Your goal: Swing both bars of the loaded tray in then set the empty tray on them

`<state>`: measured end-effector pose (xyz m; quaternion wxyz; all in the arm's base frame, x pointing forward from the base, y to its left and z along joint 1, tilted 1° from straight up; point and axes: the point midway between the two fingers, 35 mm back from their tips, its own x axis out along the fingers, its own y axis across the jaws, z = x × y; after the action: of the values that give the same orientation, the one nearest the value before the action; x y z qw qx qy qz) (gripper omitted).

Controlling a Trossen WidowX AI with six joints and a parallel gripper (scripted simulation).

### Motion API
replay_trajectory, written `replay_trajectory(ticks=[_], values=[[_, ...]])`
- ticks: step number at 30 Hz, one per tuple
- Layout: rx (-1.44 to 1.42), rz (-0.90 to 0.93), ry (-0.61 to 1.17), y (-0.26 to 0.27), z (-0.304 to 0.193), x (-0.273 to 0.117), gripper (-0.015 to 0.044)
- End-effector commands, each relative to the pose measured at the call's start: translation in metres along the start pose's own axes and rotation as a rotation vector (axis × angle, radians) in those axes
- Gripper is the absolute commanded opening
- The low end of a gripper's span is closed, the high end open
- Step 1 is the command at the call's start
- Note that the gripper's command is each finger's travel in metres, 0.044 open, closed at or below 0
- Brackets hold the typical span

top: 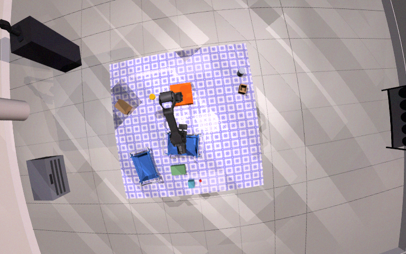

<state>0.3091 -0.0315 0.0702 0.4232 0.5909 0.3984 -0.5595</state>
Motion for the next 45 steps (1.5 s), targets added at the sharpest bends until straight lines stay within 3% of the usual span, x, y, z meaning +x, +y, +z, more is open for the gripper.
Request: replay_trajectory(ticks=[1, 45], values=[[0.003, -0.015, 0.000, -0.0042, 0.0003, 0.0049, 0.0000], [0.003, -0.015, 0.000, -0.0061, 0.0003, 0.0128, 0.0000]])
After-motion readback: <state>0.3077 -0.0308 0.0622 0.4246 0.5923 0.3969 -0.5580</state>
